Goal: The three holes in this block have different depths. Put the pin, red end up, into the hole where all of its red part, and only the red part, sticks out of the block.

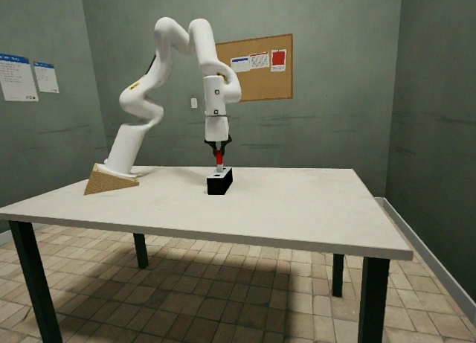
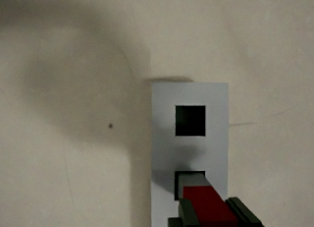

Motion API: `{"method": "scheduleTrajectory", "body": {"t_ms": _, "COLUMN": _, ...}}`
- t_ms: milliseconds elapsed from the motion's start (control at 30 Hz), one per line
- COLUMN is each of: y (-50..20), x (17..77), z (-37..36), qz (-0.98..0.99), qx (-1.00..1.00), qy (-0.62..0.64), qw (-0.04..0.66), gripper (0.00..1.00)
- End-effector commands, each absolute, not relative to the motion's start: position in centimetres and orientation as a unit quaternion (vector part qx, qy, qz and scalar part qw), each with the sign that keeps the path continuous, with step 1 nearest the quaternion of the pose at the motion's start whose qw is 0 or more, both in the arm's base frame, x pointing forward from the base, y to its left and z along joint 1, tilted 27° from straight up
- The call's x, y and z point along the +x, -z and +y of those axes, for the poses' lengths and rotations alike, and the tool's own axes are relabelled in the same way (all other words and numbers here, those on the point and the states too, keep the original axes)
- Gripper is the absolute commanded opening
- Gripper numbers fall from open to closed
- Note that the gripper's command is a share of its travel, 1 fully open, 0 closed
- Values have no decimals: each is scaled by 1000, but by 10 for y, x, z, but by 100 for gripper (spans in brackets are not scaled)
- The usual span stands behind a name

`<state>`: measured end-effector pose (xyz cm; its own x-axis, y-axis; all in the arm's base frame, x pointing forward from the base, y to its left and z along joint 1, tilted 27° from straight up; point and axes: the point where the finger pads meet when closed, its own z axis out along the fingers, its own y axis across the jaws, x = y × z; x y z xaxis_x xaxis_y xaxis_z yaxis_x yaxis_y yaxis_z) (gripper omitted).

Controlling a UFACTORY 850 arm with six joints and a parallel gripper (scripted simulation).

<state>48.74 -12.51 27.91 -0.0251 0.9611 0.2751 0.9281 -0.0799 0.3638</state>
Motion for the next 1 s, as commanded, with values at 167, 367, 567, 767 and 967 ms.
{"method": "scheduleTrajectory", "body": {"t_ms": 167, "y": -276, "x": 489, "z": -125, "qz": 677, "qx": 697, "qy": -232, "qw": 36, "gripper": 0}}
{"method": "scheduleTrajectory", "body": {"t_ms": 367, "y": -276, "x": 489, "z": -125, "qz": 677, "qx": 697, "qy": -232, "qw": 36, "gripper": 0}}
{"method": "scheduleTrajectory", "body": {"t_ms": 567, "y": -276, "x": 489, "z": -125, "qz": 677, "qx": 697, "qy": -232, "qw": 36, "gripper": 0}}
{"method": "scheduleTrajectory", "body": {"t_ms": 767, "y": -276, "x": 489, "z": -125, "qz": 677, "qx": 697, "qy": -232, "qw": 36, "gripper": 0}}
{"method": "scheduleTrajectory", "body": {"t_ms": 967, "y": -276, "x": 489, "z": -125, "qz": 677, "qx": 697, "qy": -232, "qw": 36, "gripper": 0}}
